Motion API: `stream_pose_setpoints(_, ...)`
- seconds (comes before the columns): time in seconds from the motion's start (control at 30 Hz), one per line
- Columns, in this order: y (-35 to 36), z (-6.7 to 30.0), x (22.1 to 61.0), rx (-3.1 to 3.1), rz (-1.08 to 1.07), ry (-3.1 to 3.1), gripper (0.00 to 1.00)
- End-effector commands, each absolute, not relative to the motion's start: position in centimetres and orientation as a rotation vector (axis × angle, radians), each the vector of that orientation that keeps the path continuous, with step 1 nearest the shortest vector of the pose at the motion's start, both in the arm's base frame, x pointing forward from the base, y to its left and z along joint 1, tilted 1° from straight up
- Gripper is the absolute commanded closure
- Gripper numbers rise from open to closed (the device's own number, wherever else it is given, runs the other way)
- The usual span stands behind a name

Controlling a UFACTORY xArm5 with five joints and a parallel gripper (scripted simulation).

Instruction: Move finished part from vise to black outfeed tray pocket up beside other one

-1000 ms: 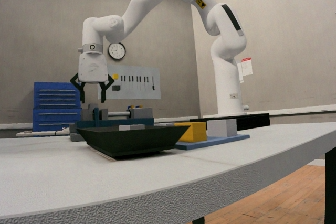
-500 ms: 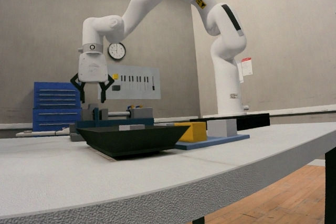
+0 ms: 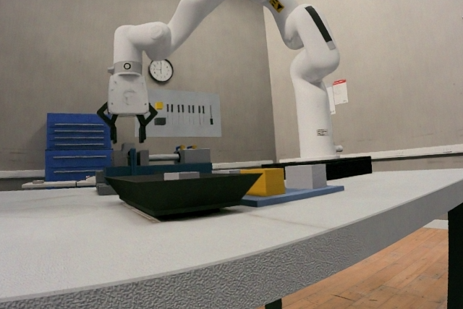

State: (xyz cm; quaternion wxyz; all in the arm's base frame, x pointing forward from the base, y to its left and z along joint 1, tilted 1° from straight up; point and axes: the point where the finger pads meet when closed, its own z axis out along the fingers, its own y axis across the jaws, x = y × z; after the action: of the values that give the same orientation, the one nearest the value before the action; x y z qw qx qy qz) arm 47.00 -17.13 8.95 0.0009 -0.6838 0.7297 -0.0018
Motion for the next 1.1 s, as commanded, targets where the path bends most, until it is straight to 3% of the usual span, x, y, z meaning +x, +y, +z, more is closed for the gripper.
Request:
stream_pose_setpoints(0.0, -17.19, 8.96, 47.14, -2.145, -0.012, 2.289, 0.31)
stream_pose_setpoints(1.07, -17.18, 8.08, 47.15, -2.145, -0.012, 2.289, 0.31)
